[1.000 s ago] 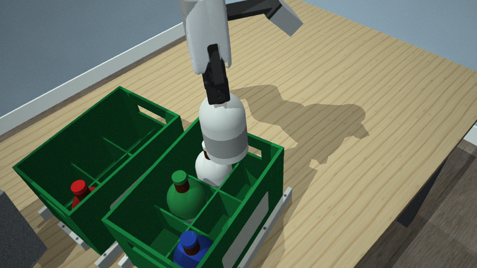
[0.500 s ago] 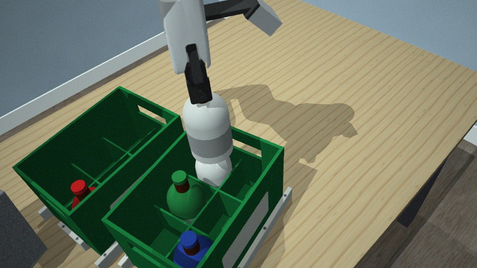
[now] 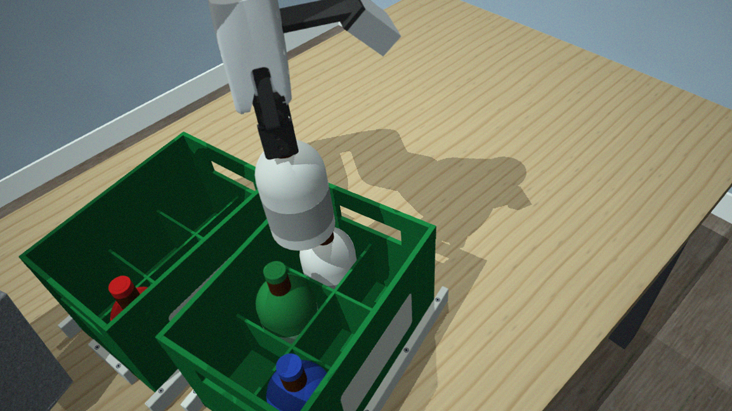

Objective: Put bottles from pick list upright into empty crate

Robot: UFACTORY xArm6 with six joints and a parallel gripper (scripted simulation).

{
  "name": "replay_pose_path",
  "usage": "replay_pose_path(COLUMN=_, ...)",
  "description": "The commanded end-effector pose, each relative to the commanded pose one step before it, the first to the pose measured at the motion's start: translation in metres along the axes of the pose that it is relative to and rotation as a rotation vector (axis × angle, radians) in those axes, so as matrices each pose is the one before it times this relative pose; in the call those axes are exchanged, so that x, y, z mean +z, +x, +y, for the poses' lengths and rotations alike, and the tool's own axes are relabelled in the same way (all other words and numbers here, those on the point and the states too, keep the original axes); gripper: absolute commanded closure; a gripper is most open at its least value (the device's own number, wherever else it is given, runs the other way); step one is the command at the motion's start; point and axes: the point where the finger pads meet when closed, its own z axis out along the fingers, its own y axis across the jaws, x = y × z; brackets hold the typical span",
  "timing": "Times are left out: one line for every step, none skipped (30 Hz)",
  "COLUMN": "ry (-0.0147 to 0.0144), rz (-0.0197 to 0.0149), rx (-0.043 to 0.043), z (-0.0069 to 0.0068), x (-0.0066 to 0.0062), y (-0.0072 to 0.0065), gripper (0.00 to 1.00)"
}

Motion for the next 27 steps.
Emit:
replay_pose_path(ry=-0.00023, rz=0.00542, rx=-0.00026, z=-0.00256, x=-0.00199, y=-0.00542, gripper=1.0)
replay_pose_path(ry=0.00001, rz=-0.00001, rx=0.0, z=-0.00068, x=0.0, y=-0.00188, gripper=1.0)
replay_pose_path(ry=0.00001, rz=-0.00001, rx=0.0, z=-0.00068, x=0.0, y=-0.00188, gripper=1.0)
replay_pose_path(ry=0.00001, rz=-0.00001, rx=0.0, z=-0.00068, x=0.0, y=-0.00188, gripper=1.0)
replay_pose_path(ry=0.00001, rz=-0.00001, rx=0.0, z=-0.00068, x=0.0, y=-0.00188, gripper=1.0)
replay_pose_path(ry=0.00001, rz=-0.00001, rx=0.0, z=-0.00068, x=0.0, y=-0.00188, gripper=1.0)
replay_pose_path(ry=0.00001, rz=-0.00001, rx=0.0, z=-0.00068, x=0.0, y=-0.00188, gripper=1.0)
replay_pose_path(ry=0.00001, rz=-0.00001, rx=0.0, z=-0.00068, x=0.0, y=-0.00188, gripper=1.0)
replay_pose_path(ry=0.00001, rz=-0.00001, rx=0.0, z=-0.00068, x=0.0, y=-0.00188, gripper=1.0)
replay_pose_path(ry=0.00001, rz=-0.00001, rx=0.0, z=-0.00068, x=0.0, y=-0.00188, gripper=1.0)
replay_pose_path(ry=0.00001, rz=-0.00001, rx=0.0, z=-0.00068, x=0.0, y=-0.00188, gripper=1.0)
replay_pose_path(ry=0.00001, rz=-0.00001, rx=0.0, z=-0.00068, x=0.0, y=-0.00188, gripper=1.0)
replay_pose_path(ry=0.0, rz=0.0, rx=0.0, z=0.0, x=0.0, y=0.0, gripper=1.0)
replay_pose_path(ry=0.0, rz=0.0, rx=0.0, z=0.0, x=0.0, y=0.0, gripper=1.0)
replay_pose_path(ry=0.00001, rz=-0.00001, rx=0.0, z=-0.00068, x=0.0, y=-0.00189, gripper=1.0)
replay_pose_path(ry=0.00001, rz=-0.00001, rx=0.0, z=-0.00068, x=0.0, y=-0.00188, gripper=1.0)
replay_pose_path(ry=0.00001, rz=-0.00001, rx=0.0, z=-0.00068, x=0.0, y=-0.00188, gripper=1.0)
replay_pose_path(ry=0.00001, rz=-0.00001, rx=0.0, z=-0.00068, x=0.0, y=-0.00188, gripper=1.0)
replay_pose_path(ry=0.00001, rz=-0.00001, rx=0.0, z=-0.00068, x=0.0, y=-0.00188, gripper=1.0)
replay_pose_path(ry=0.00001, rz=-0.00001, rx=0.0, z=-0.00068, x=0.0, y=-0.00188, gripper=1.0)
replay_pose_path(ry=0.00001, rz=-0.00001, rx=0.0, z=-0.00068, x=0.0, y=-0.00188, gripper=1.0)
replay_pose_path(ry=0.00001, rz=-0.00001, rx=0.0, z=-0.00068, x=0.0, y=-0.00188, gripper=1.0)
replay_pose_path(ry=0.00001, rz=-0.00001, rx=0.0, z=-0.00068, x=0.0, y=-0.00188, gripper=1.0)
replay_pose_path(ry=0.00001, rz=-0.00001, rx=0.0, z=-0.00068, x=0.0, y=-0.00188, gripper=1.0)
replay_pose_path(ry=0.00001, rz=-0.00001, rx=0.0, z=-0.00068, x=0.0, y=-0.00188, gripper=1.0)
replay_pose_path(ry=0.00001, rz=-0.00001, rx=0.0, z=-0.00068, x=0.0, y=-0.00188, gripper=1.0)
replay_pose_path(ry=0.00001, rz=-0.00001, rx=0.0, z=-0.00068, x=0.0, y=-0.00188, gripper=1.0)
